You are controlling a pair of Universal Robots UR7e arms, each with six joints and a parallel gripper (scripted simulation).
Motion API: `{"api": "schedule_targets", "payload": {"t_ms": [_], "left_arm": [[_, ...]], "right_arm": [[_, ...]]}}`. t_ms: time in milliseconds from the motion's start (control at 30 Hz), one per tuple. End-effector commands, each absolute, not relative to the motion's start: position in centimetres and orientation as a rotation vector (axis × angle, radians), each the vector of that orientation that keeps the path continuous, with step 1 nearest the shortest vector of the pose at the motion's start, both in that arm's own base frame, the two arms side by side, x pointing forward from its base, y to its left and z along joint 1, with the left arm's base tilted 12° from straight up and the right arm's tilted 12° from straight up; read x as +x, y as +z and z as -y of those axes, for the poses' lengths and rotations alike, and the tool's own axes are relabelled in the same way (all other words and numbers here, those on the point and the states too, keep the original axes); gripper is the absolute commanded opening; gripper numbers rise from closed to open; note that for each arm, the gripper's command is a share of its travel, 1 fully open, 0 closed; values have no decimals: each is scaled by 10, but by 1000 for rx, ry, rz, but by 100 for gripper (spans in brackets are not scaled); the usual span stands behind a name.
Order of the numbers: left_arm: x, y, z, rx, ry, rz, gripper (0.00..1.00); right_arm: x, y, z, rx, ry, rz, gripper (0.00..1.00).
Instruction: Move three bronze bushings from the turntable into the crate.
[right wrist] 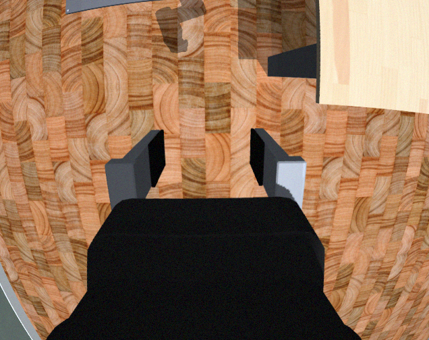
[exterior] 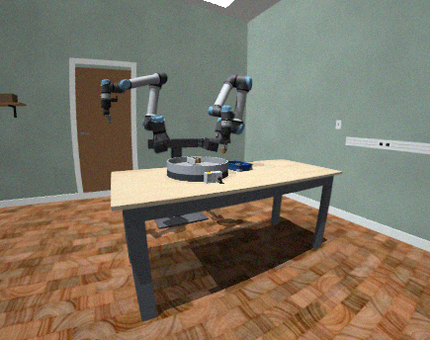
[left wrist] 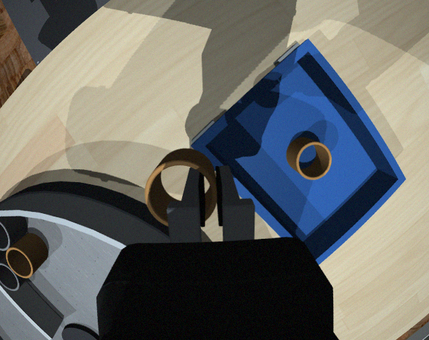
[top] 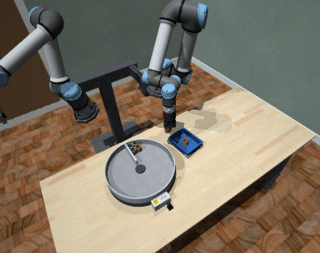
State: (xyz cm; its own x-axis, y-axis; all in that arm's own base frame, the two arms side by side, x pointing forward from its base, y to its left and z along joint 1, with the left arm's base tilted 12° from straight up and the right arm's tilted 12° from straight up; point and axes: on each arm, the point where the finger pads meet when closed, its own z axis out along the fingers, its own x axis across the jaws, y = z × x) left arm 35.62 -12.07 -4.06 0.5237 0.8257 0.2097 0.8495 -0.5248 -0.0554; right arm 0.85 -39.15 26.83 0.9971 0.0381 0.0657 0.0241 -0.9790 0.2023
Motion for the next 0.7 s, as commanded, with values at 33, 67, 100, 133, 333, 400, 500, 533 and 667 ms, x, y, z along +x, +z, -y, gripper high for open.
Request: {"api": "schedule_targets", "payload": {"t_ms": [33, 67, 100, 133, 333, 400, 500, 533, 667], "left_arm": [[369, -27, 73, -2618, -233, 1432, 0], [369, -27, 73, -2618, -233, 1432, 0], [369, -27, 73, -2618, -233, 1432, 0], [371, -26, 69, -2619, -233, 1432, 0], [376, -21, 50, -2621, -234, 1434, 0], [377, -20, 46, -2620, -234, 1434, 0], [379, -19, 42, -2621, -234, 1434, 0], [379, -19, 41, -2621, -234, 1434, 0], [379, -19, 40, -2621, -234, 1434, 0]], "right_arm": [[8, 268, 391, 2937, 103, -45, 100], [8, 268, 391, 2937, 103, -45, 100], [8, 268, 391, 2937, 103, -45, 100], [8, 268, 391, 2937, 103, -45, 100], [8, 268, 391, 2937, 103, -45, 100], [8, 268, 391, 2937, 103, -45, 100], [8, 268, 391, 2937, 103, -45, 100], [8, 268, 391, 2937, 103, -45, 100], [8, 268, 391, 2937, 103, -45, 100]]}}
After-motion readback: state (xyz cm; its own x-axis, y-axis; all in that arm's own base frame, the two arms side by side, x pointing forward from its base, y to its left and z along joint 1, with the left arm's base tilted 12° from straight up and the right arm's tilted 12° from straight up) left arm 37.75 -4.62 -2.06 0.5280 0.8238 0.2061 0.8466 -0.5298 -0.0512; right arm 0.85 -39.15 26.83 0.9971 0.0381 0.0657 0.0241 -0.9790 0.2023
